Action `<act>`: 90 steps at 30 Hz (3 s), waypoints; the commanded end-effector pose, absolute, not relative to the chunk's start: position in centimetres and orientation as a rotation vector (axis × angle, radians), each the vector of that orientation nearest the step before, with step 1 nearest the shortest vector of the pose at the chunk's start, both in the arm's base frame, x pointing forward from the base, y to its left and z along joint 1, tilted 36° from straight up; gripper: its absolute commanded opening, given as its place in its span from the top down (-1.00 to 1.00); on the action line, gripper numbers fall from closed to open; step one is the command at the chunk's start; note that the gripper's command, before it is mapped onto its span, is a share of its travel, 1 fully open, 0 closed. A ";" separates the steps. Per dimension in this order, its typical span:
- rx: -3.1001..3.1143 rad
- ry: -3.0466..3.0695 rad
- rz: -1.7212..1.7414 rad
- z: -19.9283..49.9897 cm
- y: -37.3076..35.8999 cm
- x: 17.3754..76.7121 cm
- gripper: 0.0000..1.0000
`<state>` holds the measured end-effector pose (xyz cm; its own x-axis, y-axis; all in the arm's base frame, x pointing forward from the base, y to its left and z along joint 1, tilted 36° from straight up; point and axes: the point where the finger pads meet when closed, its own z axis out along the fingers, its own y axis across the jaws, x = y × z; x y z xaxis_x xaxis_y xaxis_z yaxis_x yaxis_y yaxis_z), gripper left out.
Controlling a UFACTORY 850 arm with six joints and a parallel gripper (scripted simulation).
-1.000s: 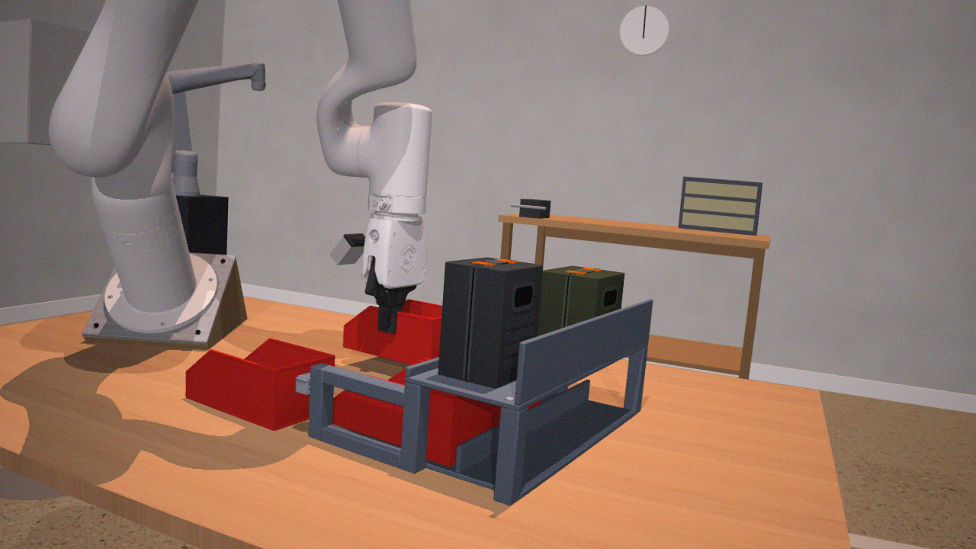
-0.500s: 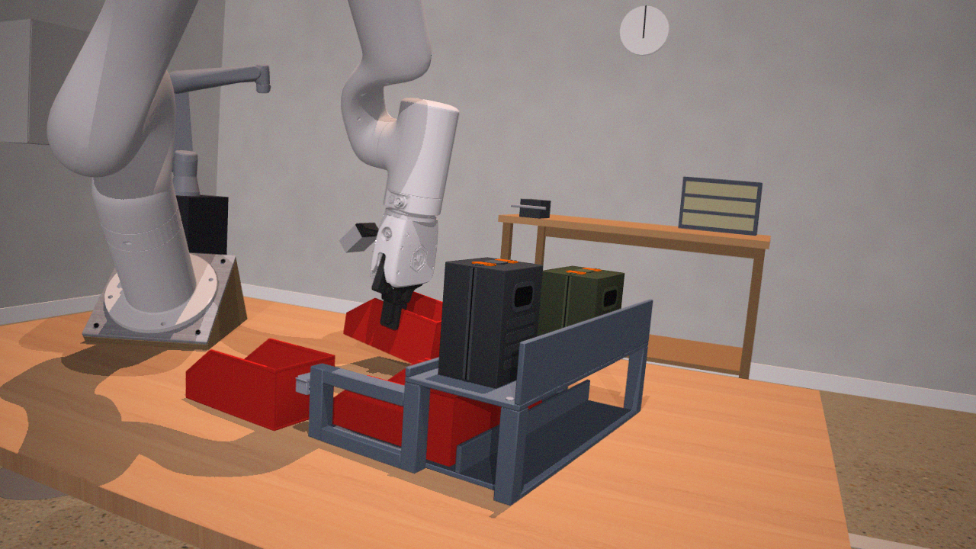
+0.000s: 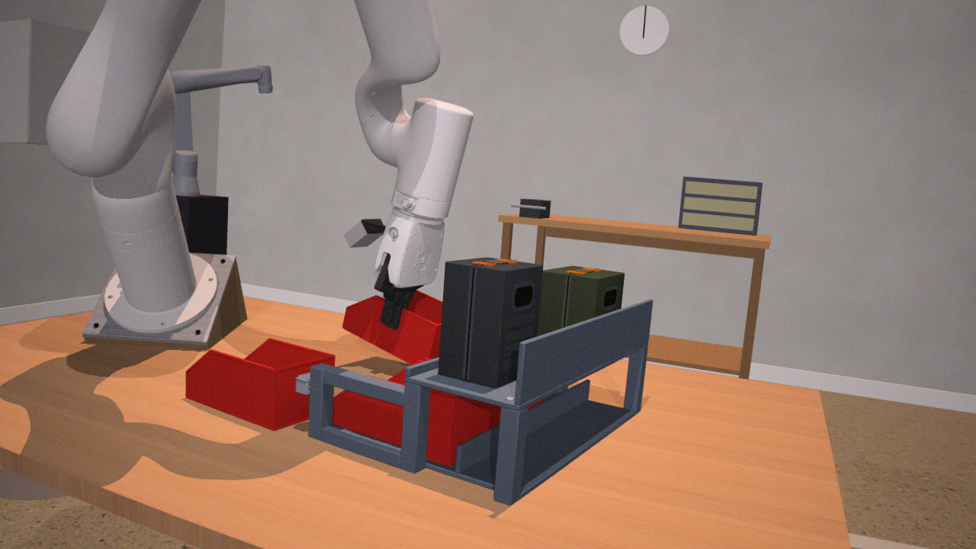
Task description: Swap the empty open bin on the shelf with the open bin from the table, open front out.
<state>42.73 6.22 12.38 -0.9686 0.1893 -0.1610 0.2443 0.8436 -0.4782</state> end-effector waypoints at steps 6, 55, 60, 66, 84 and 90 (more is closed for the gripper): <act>0.344 2.912 -0.776 12.4 6.3 42.8 1.00; 0.344 2.913 -0.776 13.2 6.1 45.0 1.00; 0.344 2.913 -0.776 13.4 6.0 45.5 1.00; 0.344 2.913 -0.776 13.6 6.0 45.9 1.00; 0.344 2.913 -0.776 14.2 5.8 47.8 1.00; 0.344 2.913 -0.776 14.5 5.8 48.5 1.00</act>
